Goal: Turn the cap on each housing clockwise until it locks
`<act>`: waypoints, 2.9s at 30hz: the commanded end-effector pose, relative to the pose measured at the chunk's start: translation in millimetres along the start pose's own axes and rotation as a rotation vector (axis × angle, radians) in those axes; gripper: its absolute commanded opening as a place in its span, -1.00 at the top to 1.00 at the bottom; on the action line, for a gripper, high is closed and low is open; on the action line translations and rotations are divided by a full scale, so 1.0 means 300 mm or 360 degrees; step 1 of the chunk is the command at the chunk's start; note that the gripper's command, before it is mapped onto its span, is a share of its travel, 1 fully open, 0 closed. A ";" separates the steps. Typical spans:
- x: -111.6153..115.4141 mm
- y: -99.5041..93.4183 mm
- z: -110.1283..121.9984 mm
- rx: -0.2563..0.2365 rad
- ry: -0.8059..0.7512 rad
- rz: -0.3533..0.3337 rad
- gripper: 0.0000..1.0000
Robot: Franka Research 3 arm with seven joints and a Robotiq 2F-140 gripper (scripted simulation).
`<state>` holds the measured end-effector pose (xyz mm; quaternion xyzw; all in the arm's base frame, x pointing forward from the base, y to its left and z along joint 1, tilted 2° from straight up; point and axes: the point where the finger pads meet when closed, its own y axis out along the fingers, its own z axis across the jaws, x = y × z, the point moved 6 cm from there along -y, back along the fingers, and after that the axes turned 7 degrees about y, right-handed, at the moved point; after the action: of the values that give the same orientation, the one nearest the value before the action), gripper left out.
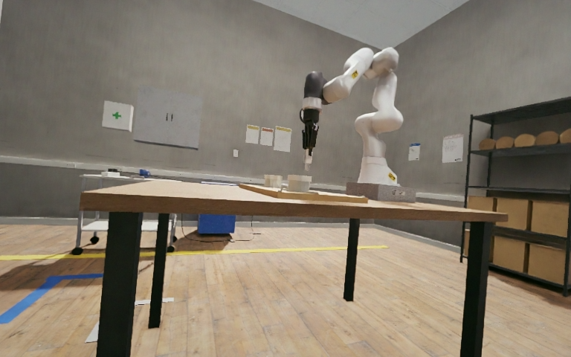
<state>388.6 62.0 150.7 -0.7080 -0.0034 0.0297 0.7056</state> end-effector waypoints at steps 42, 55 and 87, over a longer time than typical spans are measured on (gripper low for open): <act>0.008 0.211 0.002 0.0006 0.0002 -0.0013 0.80; 0.009 0.265 0.002 0.0006 0.0002 -0.0013 0.80; 0.009 0.301 0.002 0.0006 0.0002 -0.0013 0.80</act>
<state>387.4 61.5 60.7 -0.7073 -0.0022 0.0251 0.7065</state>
